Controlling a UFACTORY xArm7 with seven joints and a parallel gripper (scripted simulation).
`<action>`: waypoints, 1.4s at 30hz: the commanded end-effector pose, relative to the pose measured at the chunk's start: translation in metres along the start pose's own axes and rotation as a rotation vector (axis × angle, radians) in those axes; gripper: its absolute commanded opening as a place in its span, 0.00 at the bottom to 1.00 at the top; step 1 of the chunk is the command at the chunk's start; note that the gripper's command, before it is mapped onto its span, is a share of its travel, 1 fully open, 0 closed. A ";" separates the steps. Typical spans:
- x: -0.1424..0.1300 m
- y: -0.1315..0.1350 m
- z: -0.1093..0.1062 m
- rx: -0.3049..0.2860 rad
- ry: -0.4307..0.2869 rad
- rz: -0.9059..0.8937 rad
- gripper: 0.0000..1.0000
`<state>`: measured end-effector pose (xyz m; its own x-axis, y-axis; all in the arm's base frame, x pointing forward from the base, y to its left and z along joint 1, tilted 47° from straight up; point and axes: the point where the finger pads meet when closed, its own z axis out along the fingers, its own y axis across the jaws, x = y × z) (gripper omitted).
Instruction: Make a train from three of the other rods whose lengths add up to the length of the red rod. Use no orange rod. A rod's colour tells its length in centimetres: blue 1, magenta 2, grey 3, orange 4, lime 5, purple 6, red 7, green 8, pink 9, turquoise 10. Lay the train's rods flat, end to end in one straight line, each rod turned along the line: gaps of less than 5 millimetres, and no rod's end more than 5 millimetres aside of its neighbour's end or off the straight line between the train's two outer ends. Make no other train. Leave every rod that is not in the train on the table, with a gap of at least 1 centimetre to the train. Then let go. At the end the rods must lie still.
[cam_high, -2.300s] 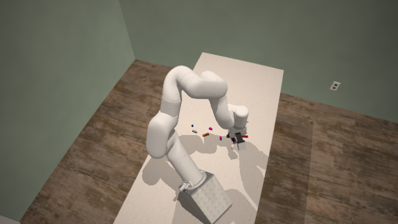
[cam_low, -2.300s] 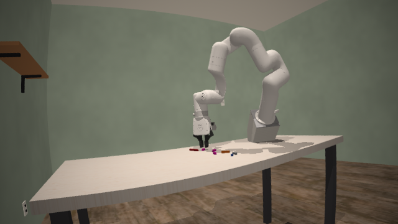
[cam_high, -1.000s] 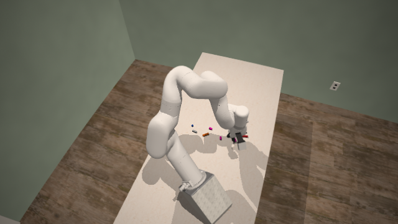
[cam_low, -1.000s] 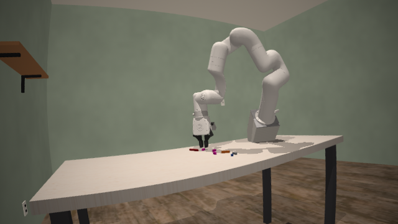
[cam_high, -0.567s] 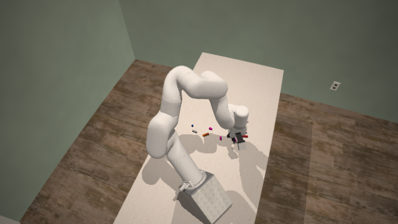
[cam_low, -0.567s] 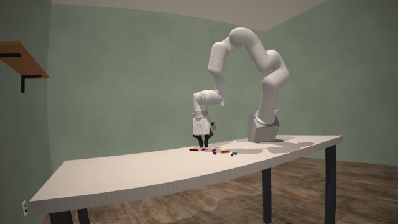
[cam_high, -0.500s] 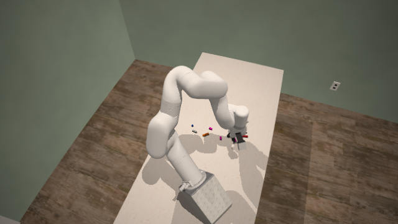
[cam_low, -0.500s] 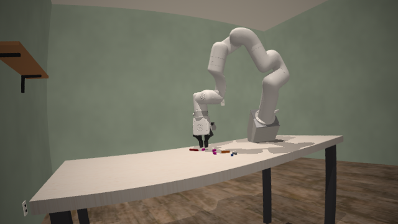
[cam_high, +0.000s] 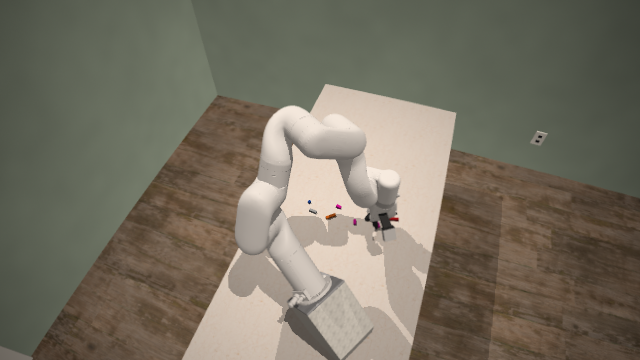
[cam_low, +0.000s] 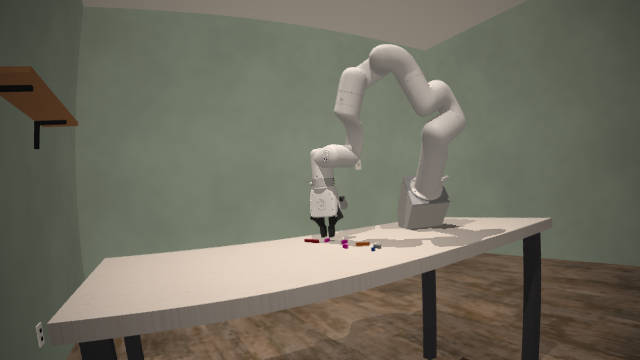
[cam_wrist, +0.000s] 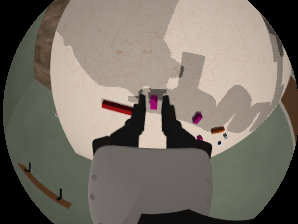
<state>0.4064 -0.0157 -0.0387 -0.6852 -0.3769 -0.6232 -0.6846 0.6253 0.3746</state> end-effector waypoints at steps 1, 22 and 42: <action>0.000 -0.002 -0.001 0.004 0.000 0.001 0.24; 0.000 -0.002 0.010 0.004 0.000 0.001 0.24; 0.000 -0.002 0.013 0.004 0.000 0.001 0.24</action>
<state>0.4100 -0.0061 -0.0483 -0.6853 -0.3769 -0.6232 -0.6846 0.6254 0.3745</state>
